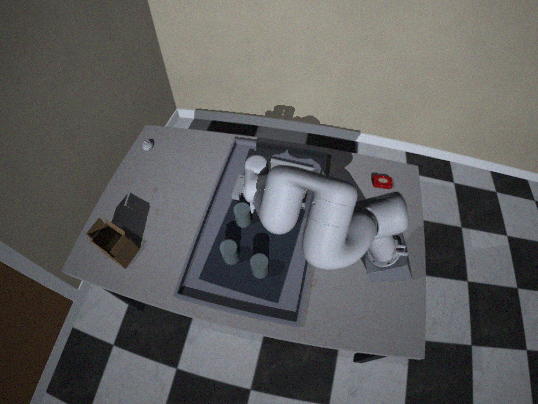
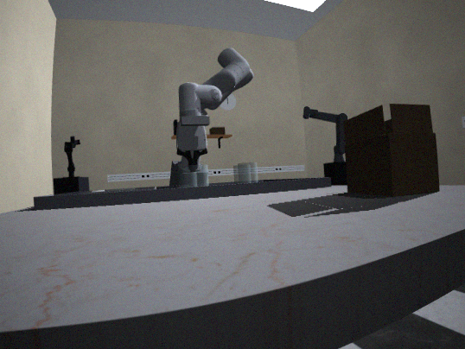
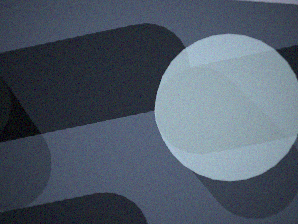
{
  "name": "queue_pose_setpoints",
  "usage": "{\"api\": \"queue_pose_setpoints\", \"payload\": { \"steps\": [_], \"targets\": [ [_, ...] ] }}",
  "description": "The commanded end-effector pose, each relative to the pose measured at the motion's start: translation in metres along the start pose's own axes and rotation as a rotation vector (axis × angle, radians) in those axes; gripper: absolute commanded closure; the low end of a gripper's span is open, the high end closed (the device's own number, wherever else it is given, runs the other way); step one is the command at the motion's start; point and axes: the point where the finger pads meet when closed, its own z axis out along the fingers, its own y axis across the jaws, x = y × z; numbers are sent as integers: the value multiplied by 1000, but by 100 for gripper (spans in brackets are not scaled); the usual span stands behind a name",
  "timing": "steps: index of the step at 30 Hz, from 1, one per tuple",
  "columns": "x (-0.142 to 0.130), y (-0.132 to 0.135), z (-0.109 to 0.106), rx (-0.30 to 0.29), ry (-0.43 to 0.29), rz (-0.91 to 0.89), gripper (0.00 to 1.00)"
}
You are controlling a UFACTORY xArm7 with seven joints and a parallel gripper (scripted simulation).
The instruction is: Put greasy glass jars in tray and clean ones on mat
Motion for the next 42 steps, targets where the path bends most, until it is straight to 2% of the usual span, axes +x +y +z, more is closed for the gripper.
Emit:
{"api": "queue_pose_setpoints", "payload": {
  "steps": [1,32,34,36,42],
  "targets": [
    [1,1,-1,-1,3,1,100],
    [1,1,-1,-1,3,1,100],
    [1,1,-16,-1,3,1,100],
    [1,1,-16,-1,3,1,100],
    [1,1,-62,-1,3,1,100]
  ]
}}
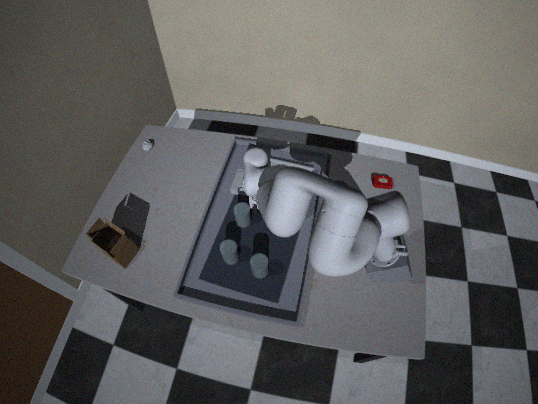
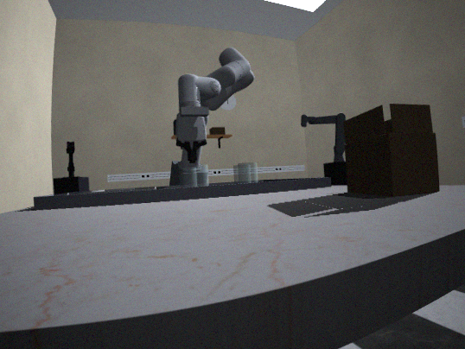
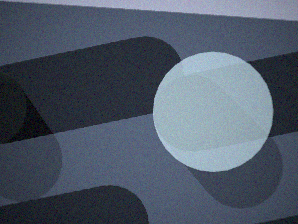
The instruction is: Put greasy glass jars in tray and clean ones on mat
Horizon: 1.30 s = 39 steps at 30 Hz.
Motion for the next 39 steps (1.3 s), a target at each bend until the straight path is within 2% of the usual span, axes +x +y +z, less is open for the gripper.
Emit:
{"api": "queue_pose_setpoints", "payload": {
  "steps": [1,2,5,9,11,26,32,39],
  "targets": [
    [0,0,-39,-1,2,0,100],
    [0,0,-47,-1,2,0,100],
    [0,0,-47,-1,2,0,100],
    [3,-32,-47,-1,2,0,100],
    [3,-32,-47,-1,2,0,100],
    [14,-152,-47,-1,2,0,100],
    [15,-168,-47,-1,2,0,100],
    [15,-168,-13,-1,2,0,100]
  ]
}}
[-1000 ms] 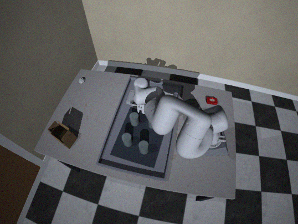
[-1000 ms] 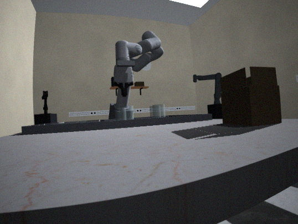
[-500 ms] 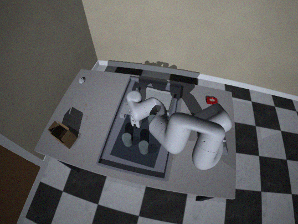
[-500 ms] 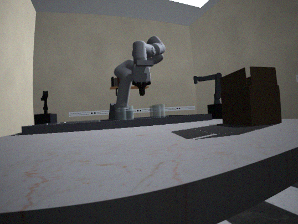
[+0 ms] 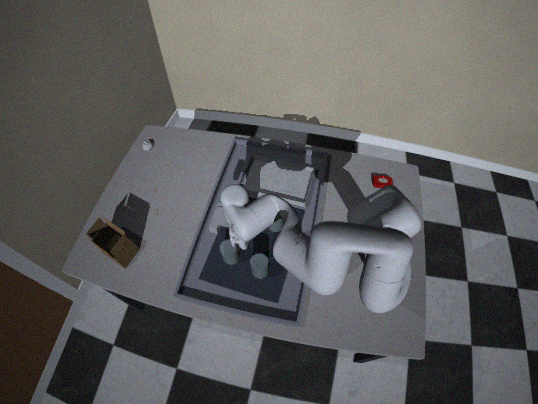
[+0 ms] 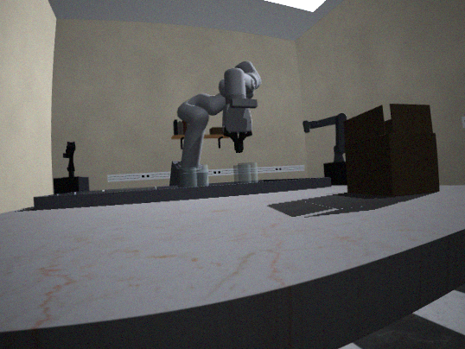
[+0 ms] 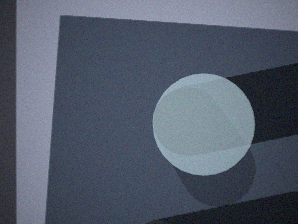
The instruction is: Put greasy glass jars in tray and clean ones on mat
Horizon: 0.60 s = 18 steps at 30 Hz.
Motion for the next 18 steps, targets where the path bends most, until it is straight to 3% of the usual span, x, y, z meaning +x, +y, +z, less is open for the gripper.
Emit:
{"api": "queue_pose_setpoints", "payload": {
  "steps": [1,11,18],
  "targets": [
    [2,-1,20,0,5,-1,100],
    [3,-1,59,0,5,-1,100],
    [3,-1,59,0,5,-1,100]
  ]
}}
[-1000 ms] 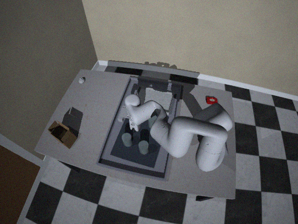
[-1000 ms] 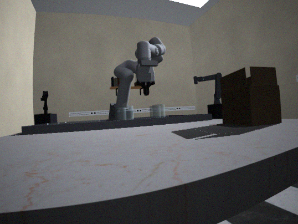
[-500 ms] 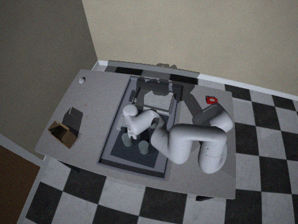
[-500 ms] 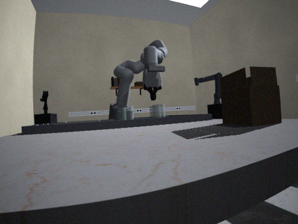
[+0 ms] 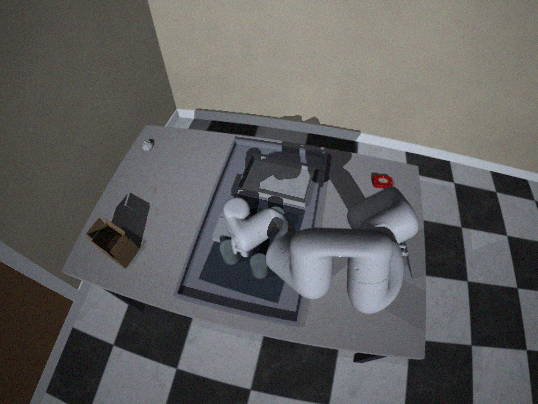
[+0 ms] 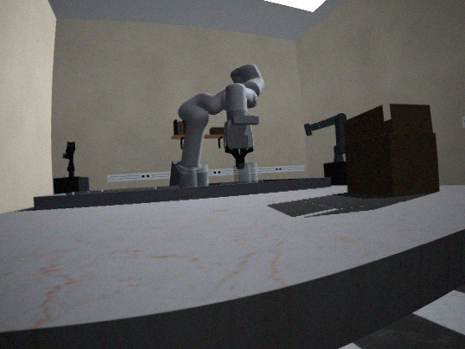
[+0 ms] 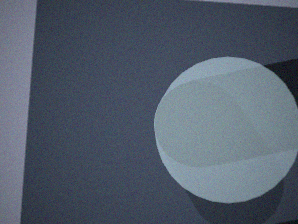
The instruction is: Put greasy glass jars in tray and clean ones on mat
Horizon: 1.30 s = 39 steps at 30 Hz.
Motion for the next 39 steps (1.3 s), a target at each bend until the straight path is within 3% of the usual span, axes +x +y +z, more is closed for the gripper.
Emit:
{"api": "queue_pose_setpoints", "payload": {
  "steps": [1,39],
  "targets": [
    [2,0,0,0,4,0,100],
    [13,0,0,0,4,0,100]
  ]
}}
